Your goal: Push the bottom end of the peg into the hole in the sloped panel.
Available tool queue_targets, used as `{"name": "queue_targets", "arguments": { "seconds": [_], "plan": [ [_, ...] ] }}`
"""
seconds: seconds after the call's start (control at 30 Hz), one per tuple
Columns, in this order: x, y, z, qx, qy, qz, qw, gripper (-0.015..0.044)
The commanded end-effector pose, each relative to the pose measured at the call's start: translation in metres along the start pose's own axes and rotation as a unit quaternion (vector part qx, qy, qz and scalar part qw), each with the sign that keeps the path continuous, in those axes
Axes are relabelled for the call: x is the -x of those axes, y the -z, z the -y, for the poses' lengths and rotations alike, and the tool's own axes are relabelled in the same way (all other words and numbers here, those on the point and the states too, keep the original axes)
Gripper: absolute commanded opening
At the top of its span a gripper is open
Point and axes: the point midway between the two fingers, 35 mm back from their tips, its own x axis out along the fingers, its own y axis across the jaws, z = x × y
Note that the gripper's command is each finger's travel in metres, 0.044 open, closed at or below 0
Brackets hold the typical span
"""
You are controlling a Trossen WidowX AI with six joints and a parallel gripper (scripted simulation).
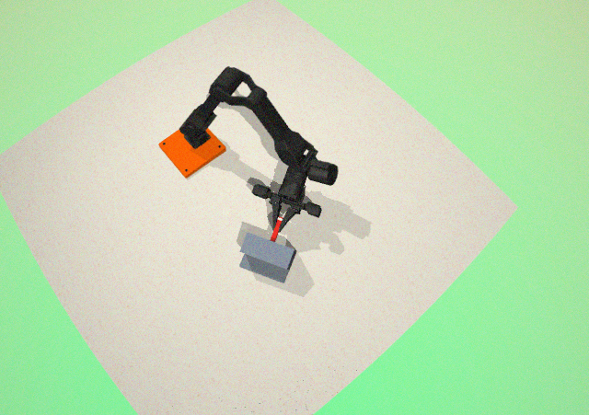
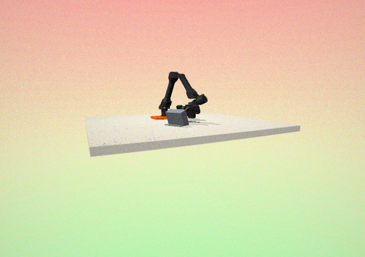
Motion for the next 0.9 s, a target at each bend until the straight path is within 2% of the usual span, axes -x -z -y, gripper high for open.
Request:
{"name": "queue_targets", "arguments": {
  "seconds": [0.0, 0.87],
  "plan": [
    [-0.003, -0.002, -0.002, 0.005, -0.001, 0.002, 1.0, 0.0],
    [-0.013, -0.001, 0.0, 0.001, -0.001, 0.0, 1.0, 0.0]
  ]
}}
